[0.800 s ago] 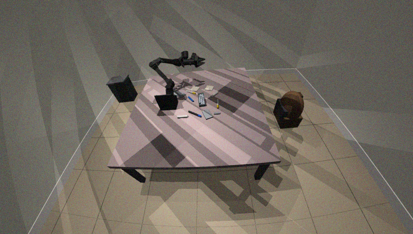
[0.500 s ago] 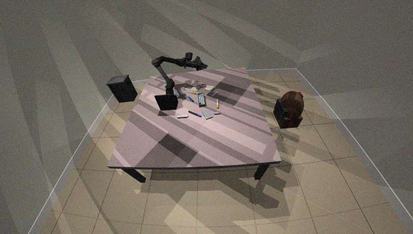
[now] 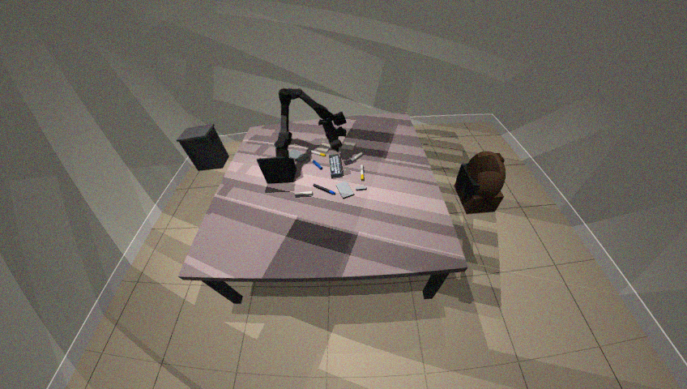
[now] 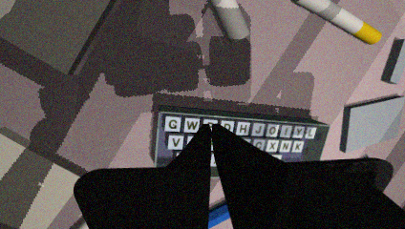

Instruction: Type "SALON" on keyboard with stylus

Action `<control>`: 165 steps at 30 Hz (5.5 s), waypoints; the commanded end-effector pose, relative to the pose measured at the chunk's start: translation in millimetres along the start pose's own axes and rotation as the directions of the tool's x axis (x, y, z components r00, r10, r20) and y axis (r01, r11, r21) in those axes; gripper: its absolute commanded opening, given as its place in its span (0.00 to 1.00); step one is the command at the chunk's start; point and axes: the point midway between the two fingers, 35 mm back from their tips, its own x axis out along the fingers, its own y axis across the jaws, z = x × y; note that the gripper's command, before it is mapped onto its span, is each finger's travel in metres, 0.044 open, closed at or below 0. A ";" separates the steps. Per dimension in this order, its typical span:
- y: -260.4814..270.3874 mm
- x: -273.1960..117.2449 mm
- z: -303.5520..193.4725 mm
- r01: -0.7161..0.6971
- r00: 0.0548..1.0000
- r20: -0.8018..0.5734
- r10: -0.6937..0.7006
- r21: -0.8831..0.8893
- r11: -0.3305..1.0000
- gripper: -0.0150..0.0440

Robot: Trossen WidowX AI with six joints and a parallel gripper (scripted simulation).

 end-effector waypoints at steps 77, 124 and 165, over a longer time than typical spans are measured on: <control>-20.7 18.0 -59.0 -0.132 0.971 -0.179 0.160 0.163 0.978 0.25; -28.0 -35.5 -48.3 -0.132 0.971 -0.174 0.161 0.167 0.977 0.25; -8.8 -18.3 -131.8 -0.216 0.747 -0.326 0.580 -0.943 -0.253 0.51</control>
